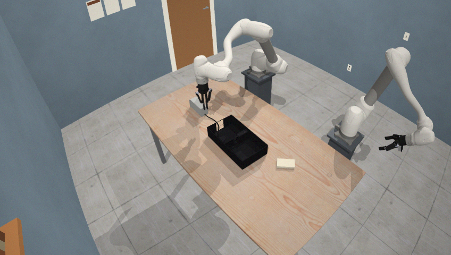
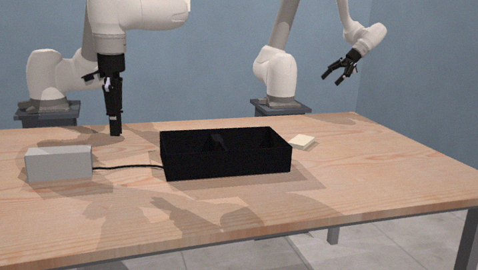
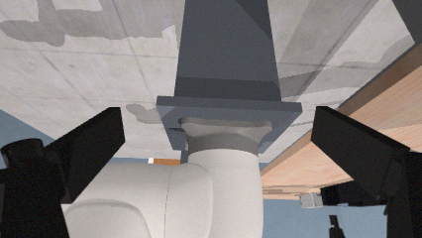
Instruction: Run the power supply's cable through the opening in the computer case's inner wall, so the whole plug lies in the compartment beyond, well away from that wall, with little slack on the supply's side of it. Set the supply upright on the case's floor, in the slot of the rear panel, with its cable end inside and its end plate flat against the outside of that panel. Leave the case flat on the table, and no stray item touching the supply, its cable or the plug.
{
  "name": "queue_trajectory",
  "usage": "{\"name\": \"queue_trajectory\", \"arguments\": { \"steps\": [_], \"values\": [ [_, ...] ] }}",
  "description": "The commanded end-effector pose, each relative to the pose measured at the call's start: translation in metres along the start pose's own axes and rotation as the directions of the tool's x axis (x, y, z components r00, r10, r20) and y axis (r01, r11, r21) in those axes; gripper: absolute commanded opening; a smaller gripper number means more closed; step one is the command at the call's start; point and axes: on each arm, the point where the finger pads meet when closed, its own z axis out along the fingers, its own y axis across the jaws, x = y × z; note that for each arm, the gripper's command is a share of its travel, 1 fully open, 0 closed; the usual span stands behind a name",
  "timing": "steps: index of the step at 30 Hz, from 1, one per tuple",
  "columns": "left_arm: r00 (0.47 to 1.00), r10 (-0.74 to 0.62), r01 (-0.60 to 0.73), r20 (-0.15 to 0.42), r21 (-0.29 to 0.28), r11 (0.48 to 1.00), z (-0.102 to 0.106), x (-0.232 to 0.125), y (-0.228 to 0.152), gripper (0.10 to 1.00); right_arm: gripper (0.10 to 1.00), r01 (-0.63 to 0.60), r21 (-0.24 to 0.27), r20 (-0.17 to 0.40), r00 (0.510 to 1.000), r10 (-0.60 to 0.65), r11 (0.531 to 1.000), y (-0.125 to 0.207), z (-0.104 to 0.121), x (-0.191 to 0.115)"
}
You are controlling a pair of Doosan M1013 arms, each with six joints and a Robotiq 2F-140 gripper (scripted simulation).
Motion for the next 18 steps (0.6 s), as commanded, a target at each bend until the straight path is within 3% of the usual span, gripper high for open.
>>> {"name": "queue_trajectory", "arguments": {
  "steps": [1, 10, 12, 18],
  "values": [
    [1.000, 0.000, 0.000, -0.001, 0.000, 1.000, 0.000, 0.000, 0.000, 1.000, 0.196, -0.070, 0.000, -0.002, 0.998, 0.070, 0.998, 0.003, 0.001, -0.044],
    [1.000, 0.000, 0.000, -0.001, 0.000, 1.000, 0.000, 0.000, 0.000, 1.000, 0.196, -0.227, 0.000, -0.002, 0.974, 0.227, 0.974, 0.014, 0.006, -0.145],
    [1.000, 0.000, 0.000, -0.001, 0.000, 1.000, 0.000, 0.000, 0.000, 1.000, 0.196, -0.227, 0.000, -0.002, 0.974, 0.227, 0.974, 0.014, 0.006, -0.145],
    [1.000, 0.000, 0.000, -0.001, 0.000, 1.000, 0.000, 0.000, 0.000, 1.000, 0.196, -0.283, 0.001, -0.002, 0.959, 0.283, 0.959, 0.017, 0.007, -0.182]
  ]
}}
